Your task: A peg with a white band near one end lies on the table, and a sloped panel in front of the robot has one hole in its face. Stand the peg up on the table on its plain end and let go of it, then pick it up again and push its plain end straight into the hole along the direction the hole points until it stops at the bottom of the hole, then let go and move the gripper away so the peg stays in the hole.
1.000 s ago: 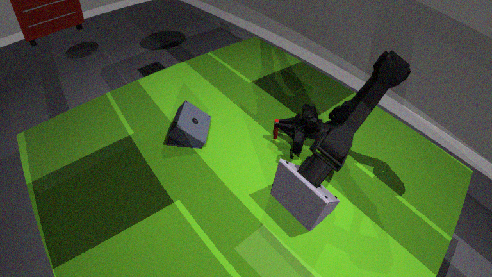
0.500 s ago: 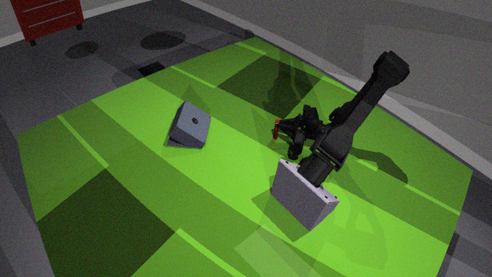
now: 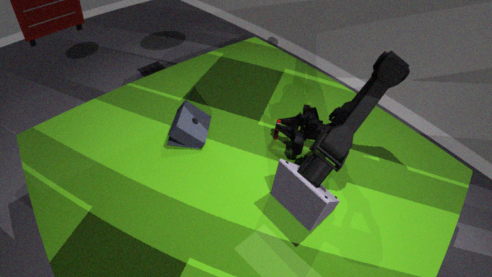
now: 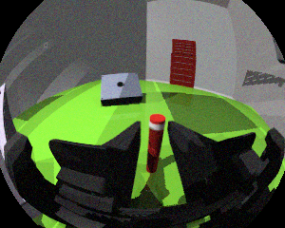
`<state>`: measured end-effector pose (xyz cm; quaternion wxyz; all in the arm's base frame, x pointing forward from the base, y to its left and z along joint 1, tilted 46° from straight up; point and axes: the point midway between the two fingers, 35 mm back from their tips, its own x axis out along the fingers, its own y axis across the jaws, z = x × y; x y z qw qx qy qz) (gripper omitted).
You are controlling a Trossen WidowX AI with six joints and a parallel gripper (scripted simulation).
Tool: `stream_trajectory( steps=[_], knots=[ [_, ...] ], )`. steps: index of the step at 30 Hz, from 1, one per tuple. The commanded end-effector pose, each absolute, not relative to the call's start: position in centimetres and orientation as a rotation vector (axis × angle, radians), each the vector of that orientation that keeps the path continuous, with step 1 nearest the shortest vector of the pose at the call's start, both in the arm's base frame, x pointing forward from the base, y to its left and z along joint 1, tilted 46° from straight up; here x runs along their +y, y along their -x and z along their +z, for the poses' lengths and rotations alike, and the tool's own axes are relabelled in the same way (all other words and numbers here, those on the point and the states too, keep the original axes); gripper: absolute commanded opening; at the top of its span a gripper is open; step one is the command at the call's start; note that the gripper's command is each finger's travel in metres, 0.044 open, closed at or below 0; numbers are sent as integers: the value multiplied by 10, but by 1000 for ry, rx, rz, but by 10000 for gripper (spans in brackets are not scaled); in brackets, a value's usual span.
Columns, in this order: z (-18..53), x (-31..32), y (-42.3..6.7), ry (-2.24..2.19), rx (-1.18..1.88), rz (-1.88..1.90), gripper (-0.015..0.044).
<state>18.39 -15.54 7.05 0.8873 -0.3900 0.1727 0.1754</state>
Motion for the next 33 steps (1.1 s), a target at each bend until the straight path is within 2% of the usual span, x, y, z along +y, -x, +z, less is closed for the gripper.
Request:
stream_trajectory(
  steps=[1,11,23,33],
  knots=[
    [71,-155,-184,810,360,365,130],
    [71,-155,-184,810,360,365,130],
    [71,-155,-184,810,360,365,440],
    [94,-139,-195,815,384,391,440]
  ],
)
